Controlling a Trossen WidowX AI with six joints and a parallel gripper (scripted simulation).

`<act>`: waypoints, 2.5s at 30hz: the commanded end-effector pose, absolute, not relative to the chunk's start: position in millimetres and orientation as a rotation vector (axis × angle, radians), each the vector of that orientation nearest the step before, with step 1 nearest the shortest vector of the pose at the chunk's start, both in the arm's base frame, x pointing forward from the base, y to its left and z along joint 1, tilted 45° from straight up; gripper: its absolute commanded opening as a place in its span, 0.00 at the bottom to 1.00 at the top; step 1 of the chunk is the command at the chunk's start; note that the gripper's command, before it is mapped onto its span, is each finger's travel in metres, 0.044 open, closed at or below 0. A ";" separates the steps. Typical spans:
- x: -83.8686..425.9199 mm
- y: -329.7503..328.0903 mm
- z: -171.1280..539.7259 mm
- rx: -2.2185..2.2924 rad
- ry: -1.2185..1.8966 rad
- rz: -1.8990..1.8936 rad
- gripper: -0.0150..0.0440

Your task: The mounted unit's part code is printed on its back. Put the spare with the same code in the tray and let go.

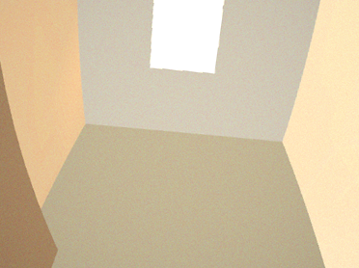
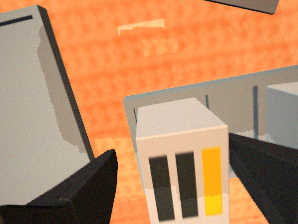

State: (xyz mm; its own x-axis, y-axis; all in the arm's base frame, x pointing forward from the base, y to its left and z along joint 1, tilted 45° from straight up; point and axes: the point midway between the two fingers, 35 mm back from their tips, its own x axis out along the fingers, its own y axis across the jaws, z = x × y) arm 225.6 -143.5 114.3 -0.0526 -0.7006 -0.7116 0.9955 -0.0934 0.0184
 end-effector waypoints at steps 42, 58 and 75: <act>230.3 -109.1 145.9 0.668 0.592 -1.560 0.25; 227.0 -88.9 166.8 0.647 0.593 -1.565 0.25; 243.9 -71.3 201.0 0.660 0.590 -1.562 0.25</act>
